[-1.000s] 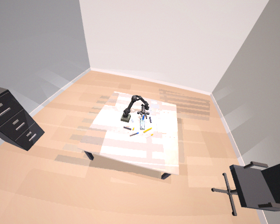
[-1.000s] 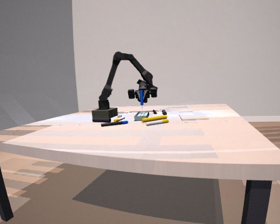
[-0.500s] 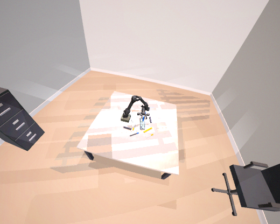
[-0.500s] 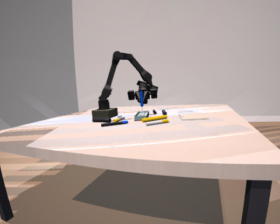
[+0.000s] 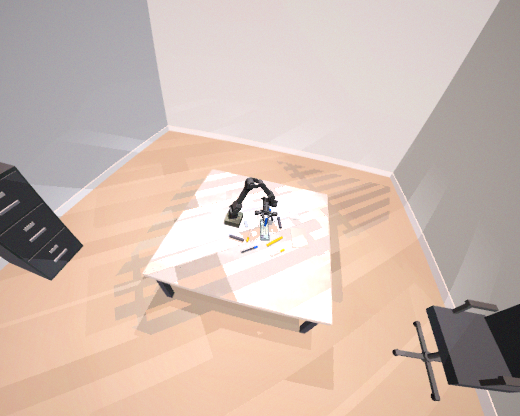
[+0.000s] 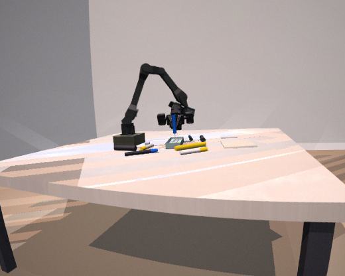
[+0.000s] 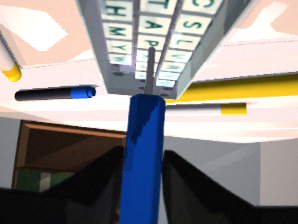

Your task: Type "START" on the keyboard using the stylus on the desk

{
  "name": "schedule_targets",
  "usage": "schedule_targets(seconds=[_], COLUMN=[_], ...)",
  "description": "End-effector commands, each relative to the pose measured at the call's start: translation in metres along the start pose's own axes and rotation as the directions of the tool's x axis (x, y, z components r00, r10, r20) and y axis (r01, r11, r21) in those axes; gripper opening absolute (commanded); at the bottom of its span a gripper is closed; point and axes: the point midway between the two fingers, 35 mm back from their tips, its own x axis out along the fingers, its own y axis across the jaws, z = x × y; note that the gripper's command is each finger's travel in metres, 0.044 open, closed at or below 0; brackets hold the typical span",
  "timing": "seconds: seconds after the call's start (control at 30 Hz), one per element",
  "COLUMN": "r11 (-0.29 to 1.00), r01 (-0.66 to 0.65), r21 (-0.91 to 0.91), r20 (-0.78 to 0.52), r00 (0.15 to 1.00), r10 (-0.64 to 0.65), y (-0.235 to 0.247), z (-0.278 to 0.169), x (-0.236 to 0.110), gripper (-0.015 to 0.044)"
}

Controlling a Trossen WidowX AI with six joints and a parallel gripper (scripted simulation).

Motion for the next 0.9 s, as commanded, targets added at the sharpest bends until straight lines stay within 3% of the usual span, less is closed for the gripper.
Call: schedule_targets(seconds=[0.0,0.87], r11=[1.0,1.0], r01=[0.001,0.001], r21=[-0.008,-0.009], r20=[-0.005,-0.005], r00=[1.0,1.0], r10=[-0.001,-0.001], y=[0.001,0.001], z=[0.002,0.013], x=[0.002,0.008], gripper=[0.0081,0.0081])
